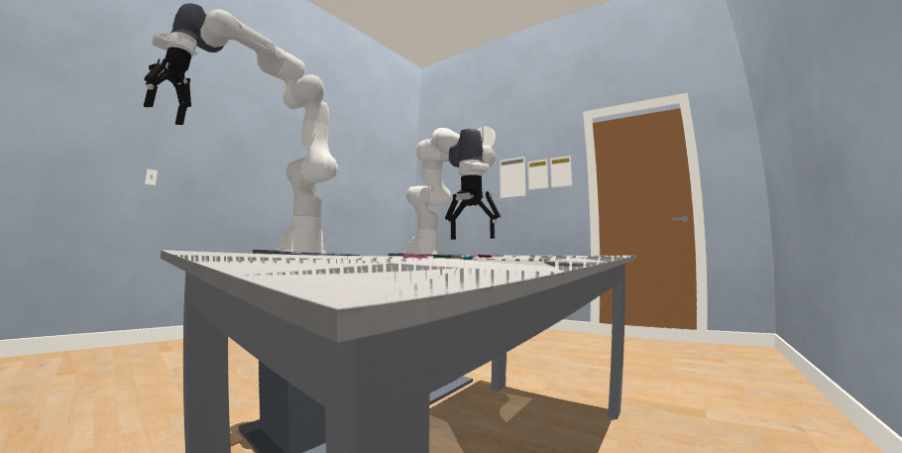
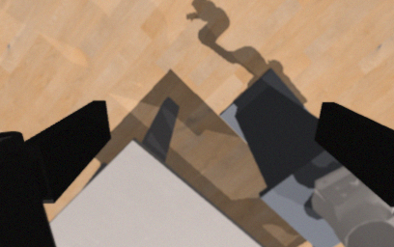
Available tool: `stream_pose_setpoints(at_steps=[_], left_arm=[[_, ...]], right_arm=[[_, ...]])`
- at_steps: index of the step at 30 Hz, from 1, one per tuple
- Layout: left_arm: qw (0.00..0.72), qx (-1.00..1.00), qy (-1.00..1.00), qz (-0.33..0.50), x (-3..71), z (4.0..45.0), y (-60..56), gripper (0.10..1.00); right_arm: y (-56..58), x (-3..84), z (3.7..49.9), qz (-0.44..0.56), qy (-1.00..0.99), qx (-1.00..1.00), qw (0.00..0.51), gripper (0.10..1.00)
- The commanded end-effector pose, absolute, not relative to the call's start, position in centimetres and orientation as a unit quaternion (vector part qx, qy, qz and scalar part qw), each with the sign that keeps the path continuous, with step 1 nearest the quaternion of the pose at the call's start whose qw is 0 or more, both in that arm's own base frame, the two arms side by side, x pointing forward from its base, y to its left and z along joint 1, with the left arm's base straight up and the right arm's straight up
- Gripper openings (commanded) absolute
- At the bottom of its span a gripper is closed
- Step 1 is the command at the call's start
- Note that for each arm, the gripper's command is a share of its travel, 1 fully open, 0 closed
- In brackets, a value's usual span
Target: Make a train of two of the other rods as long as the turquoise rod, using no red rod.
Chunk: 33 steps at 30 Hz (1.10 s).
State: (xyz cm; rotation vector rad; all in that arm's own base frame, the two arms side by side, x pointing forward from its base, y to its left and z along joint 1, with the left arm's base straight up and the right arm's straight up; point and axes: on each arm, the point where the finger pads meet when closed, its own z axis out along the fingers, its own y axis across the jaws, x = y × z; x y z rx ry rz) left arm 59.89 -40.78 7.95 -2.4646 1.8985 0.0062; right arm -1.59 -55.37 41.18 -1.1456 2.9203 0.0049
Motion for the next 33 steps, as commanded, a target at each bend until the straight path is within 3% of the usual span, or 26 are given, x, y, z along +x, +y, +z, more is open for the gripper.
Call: stream_pose_setpoints(at_steps=[1,33], left_arm=[[0.014,-0.738,0.674,0.009,60.0,7.8,-40.9,1.0],[0.005,-0.533,0.846,0.005,61.3,7.9,-44.1,1.0]], right_arm=[[-55.4,-1.8,41.3,0.0,0.93,-0.368,0.0,1.0],[-55.4,-1.8,41.3,0.0,0.93,-0.368,0.0,1.0]])
